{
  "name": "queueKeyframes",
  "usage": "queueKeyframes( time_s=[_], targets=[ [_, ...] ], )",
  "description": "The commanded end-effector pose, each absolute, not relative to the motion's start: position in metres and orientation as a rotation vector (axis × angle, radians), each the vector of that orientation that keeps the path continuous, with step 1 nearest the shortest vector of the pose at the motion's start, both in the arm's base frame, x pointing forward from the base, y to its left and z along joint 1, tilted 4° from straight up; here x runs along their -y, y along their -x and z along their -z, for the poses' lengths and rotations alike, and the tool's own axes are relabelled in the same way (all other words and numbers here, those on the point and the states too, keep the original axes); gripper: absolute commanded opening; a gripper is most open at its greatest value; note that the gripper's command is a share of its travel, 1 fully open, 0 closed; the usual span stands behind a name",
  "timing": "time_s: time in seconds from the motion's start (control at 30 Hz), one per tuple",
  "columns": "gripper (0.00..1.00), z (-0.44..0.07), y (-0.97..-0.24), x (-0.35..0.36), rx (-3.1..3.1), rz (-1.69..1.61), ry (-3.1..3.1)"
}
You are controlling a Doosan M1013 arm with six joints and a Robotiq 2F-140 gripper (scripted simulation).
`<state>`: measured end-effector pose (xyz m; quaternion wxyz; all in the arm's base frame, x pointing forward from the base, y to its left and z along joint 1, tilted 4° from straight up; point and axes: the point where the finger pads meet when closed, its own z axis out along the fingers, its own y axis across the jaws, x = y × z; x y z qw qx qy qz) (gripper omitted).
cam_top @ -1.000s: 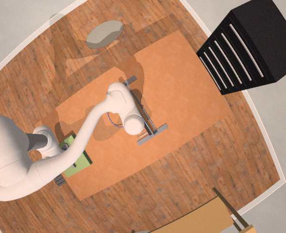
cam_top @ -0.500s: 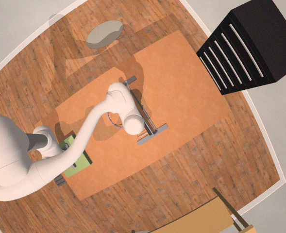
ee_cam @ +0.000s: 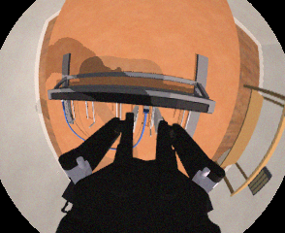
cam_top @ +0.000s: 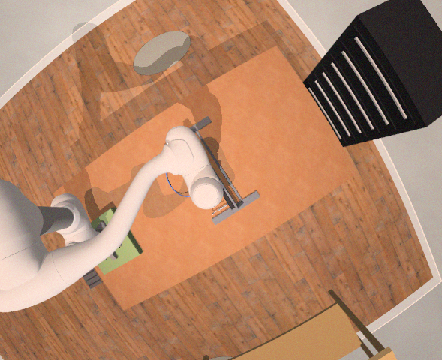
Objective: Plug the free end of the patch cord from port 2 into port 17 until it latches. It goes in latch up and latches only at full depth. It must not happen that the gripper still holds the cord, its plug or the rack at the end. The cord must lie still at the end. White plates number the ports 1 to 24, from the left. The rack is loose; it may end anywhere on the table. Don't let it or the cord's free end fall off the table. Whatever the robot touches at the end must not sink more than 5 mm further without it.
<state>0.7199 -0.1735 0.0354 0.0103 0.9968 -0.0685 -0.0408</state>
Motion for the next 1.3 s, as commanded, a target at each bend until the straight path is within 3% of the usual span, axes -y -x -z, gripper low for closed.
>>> queueKeyframes(
  time_s=[0.0, 0.47, 0.97, 1.0, 1.27],
  targets=[
    [0.22, -0.048, -0.725, 0.172, 0.226, 0.116, -3.111],
    [0.22, -0.091, -0.727, 0.171, 0.226, 0.116, -3.111],
    [0.22, -0.103, -0.728, 0.171, 0.226, 0.116, -3.111],
    [0.00, -0.103, -0.728, 0.171, 0.226, 0.116, -3.111],
    [0.00, -0.103, -0.728, 0.171, 0.226, 0.116, -3.111]
  ],
)
